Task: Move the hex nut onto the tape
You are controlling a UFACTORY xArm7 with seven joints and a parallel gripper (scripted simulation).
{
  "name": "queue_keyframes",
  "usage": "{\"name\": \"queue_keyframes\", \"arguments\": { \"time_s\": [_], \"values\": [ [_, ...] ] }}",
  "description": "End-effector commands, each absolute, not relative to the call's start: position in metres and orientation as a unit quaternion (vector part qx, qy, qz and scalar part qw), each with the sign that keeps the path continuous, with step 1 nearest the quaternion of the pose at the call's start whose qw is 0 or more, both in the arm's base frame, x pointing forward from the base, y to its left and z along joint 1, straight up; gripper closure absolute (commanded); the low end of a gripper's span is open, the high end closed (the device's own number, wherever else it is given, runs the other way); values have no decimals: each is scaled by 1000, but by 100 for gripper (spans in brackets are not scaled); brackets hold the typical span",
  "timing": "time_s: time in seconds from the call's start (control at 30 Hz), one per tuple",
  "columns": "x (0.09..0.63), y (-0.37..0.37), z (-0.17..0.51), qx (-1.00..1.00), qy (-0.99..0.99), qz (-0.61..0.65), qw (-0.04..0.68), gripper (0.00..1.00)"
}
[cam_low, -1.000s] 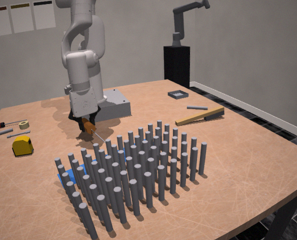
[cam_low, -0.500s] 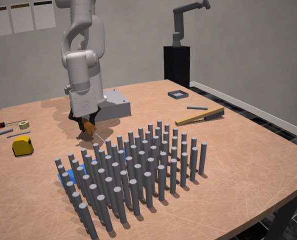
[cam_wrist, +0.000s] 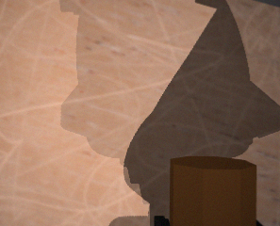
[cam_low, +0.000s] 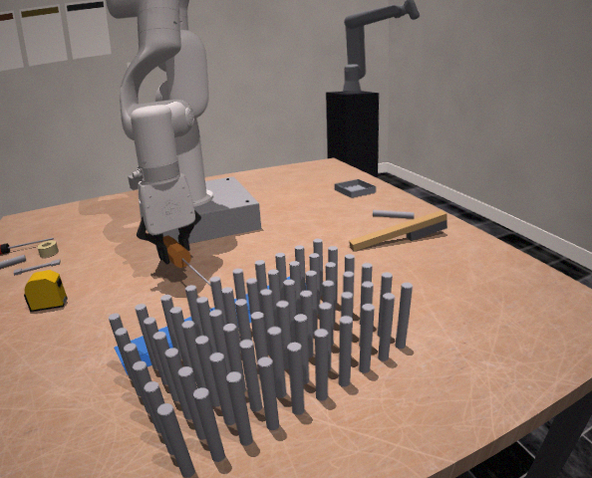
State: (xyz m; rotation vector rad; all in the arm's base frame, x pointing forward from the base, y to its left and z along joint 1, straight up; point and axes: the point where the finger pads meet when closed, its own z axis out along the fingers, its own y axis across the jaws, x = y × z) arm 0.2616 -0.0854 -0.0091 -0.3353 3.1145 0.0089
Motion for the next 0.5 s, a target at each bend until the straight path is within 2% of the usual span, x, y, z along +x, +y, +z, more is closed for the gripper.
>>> {"name": "queue_keyframes", "arguments": {
  "time_s": [0.0,0.47],
  "values": [
    [263,-86,-15,-107,994,0,3,100],
    [263,-86,-38,-107,994,0,3,100]
  ]
}}
